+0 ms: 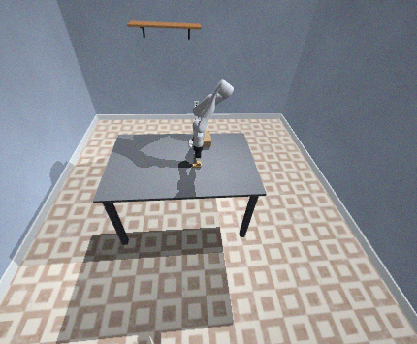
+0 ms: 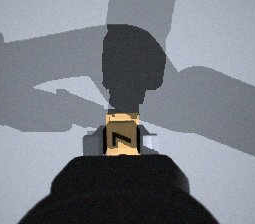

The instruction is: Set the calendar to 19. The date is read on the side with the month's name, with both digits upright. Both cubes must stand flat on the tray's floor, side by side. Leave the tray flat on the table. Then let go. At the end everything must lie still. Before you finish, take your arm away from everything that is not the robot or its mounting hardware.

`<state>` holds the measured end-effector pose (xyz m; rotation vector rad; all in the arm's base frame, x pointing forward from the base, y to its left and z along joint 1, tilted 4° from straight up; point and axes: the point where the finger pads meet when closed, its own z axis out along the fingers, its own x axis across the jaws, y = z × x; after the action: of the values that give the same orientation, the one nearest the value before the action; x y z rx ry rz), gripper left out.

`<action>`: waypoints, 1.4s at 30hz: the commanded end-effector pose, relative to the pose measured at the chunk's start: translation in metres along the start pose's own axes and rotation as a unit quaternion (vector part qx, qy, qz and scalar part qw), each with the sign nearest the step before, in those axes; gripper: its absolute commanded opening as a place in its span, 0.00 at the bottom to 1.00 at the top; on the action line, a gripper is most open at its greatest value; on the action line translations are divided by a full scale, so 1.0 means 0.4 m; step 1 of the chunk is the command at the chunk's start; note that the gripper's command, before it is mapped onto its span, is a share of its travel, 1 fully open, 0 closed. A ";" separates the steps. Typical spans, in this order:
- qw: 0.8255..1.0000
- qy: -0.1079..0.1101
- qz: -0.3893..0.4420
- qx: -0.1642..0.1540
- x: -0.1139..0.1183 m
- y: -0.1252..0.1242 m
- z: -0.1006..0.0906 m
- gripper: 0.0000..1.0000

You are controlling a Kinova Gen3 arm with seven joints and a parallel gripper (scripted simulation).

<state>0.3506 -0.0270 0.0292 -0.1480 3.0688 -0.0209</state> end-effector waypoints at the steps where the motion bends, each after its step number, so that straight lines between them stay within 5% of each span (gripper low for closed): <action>1: 1.000 0.000 0.001 0.000 0.000 -0.001 0.003 0.57; 42: 1.000 0.000 0.001 0.000 0.000 -0.001 0.055 0.57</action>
<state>0.3517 -0.0275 0.0069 -0.1470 3.0698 -0.0214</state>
